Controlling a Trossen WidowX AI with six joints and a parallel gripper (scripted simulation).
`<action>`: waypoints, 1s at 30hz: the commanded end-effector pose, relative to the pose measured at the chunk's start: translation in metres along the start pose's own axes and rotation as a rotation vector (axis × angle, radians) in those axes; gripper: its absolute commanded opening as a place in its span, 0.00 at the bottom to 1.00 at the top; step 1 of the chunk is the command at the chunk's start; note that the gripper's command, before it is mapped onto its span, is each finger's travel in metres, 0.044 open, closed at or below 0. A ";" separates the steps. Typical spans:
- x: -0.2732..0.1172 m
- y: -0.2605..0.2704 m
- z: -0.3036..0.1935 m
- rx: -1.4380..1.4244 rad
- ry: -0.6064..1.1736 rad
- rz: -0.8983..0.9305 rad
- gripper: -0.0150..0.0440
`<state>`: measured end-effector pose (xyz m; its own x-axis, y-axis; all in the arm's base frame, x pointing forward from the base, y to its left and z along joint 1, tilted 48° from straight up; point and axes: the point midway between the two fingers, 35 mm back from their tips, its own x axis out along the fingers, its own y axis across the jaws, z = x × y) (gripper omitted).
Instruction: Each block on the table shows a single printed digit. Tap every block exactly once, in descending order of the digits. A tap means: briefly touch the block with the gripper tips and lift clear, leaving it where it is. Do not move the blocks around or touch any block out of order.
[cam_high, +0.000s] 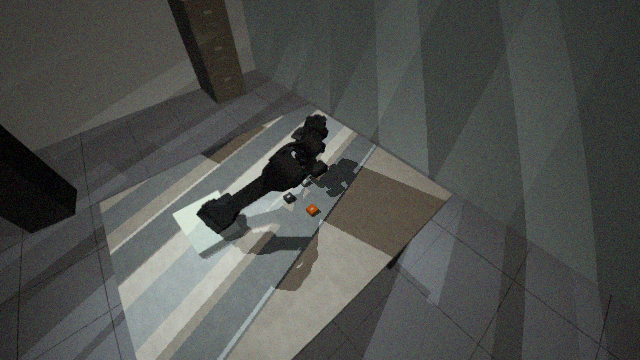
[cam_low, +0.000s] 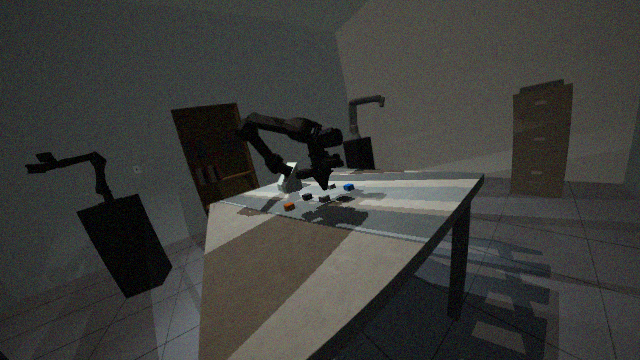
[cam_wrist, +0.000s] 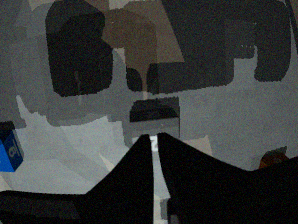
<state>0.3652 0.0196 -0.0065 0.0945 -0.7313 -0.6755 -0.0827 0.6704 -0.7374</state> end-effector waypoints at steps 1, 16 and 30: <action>0.008 -0.001 -0.002 -0.009 0.004 -0.006 0.29; 0.029 -0.001 -0.002 -0.008 0.004 -0.007 0.29; -0.012 0.000 -0.001 -0.008 0.003 -0.004 0.29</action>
<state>0.3634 0.0225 -0.0054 0.0971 -0.7371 -0.6688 -0.1002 0.6613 -0.7434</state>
